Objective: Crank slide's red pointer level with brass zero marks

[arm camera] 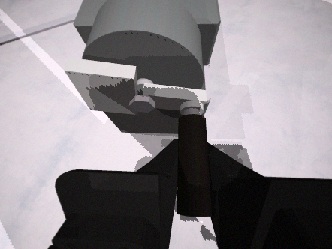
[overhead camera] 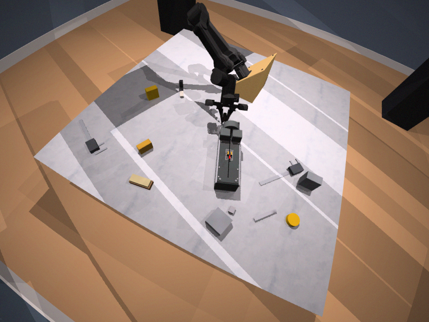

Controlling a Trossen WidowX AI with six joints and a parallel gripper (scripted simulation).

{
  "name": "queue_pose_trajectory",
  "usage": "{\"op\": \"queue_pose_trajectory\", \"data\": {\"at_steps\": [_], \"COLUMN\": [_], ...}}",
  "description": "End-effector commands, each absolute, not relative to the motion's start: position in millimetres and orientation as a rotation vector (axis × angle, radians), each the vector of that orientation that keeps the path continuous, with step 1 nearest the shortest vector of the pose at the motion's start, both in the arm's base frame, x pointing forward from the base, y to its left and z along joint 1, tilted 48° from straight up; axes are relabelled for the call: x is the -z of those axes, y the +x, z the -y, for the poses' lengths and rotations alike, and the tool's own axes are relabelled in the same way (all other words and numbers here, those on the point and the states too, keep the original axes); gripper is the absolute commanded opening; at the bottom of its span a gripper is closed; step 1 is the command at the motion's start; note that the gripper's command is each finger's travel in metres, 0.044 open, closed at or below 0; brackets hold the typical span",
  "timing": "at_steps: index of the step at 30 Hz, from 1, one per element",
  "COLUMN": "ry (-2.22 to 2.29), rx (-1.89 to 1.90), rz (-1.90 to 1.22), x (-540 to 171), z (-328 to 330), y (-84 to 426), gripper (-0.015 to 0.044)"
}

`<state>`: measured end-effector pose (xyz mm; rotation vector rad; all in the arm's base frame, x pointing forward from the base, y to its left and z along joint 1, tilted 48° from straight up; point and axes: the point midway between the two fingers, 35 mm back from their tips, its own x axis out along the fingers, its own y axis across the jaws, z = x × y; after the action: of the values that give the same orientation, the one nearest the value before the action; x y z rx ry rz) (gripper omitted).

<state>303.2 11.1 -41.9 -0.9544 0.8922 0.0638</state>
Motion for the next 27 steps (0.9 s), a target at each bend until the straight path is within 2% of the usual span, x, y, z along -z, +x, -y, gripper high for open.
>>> {"op": "queue_pose_trajectory", "data": {"at_steps": [1,27], "ry": [-0.951,-0.950], "rx": [-0.060,-0.060], "rz": [-0.898,-0.898], "x": [49,83], "z": [-5,-12], "y": [303,289], "gripper": [0.0000,0.0000]}}
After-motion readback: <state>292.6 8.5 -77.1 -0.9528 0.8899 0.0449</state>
